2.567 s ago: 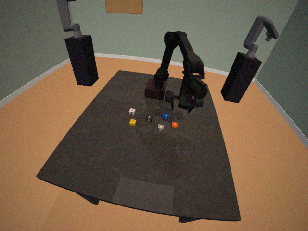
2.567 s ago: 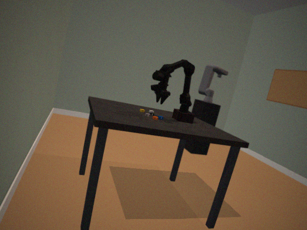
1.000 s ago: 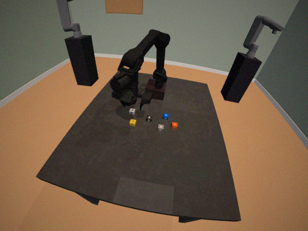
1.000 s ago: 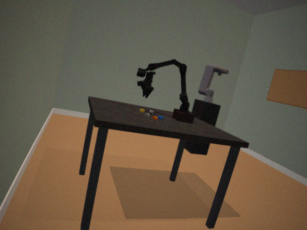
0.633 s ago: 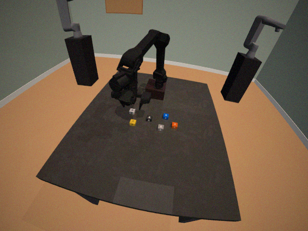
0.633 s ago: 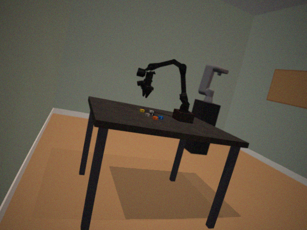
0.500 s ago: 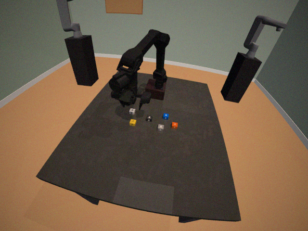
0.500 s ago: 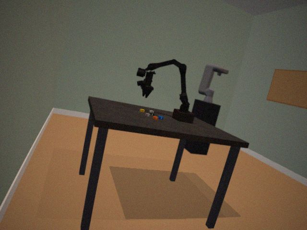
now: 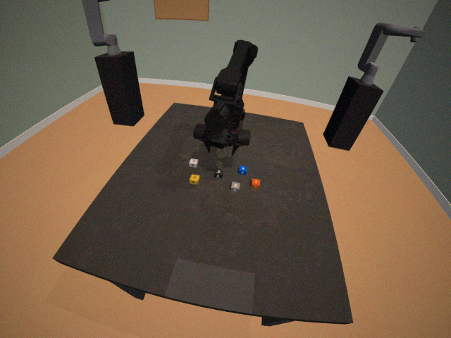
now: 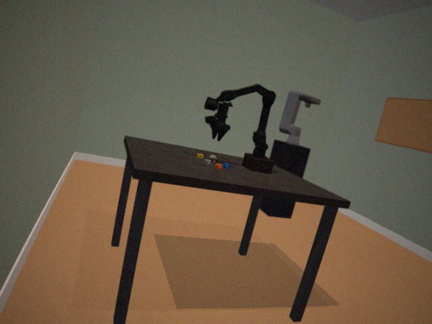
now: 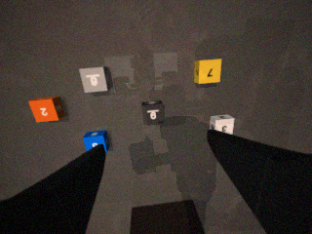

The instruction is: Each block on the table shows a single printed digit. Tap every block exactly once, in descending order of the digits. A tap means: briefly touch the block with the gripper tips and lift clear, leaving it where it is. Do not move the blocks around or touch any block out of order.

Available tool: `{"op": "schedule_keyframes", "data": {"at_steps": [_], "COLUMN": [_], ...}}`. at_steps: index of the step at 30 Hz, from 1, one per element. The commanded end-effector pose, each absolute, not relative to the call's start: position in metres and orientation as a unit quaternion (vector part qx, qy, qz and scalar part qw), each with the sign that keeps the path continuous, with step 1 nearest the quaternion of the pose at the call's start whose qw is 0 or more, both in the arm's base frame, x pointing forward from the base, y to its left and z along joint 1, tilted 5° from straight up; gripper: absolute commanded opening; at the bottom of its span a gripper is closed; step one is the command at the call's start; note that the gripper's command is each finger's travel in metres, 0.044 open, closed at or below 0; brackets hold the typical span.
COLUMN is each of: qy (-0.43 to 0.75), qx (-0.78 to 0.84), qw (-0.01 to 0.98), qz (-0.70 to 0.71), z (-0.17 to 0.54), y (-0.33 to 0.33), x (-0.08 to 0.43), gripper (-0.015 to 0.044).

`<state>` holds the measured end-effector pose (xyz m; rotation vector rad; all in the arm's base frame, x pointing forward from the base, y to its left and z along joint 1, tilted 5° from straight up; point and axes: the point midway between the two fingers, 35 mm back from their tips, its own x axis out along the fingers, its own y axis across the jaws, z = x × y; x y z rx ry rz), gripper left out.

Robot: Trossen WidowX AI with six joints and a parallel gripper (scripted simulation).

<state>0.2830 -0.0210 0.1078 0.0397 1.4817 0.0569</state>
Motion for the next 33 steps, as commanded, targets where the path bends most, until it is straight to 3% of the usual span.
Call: {"op": "schedule_keyframes", "data": {"at_steps": [1,3,10,18,33], "qy": [0.675,0.675,0.675,0.675,0.675], "qx": [0.025,0.025,0.025,0.025,0.025], "qw": [0.737,0.737,0.737,0.737,0.737], "qz": [0.016,0.016,0.016,0.016,0.016], "z": [0.105,0.105,0.026,0.024,0.017], "y": [-0.014,-0.014,-0.009,-0.009,-0.009], "x": [0.272,0.272,0.279,0.279,0.280], "gripper": [0.0400,0.0400,0.0216,0.0020,0.0020]}}
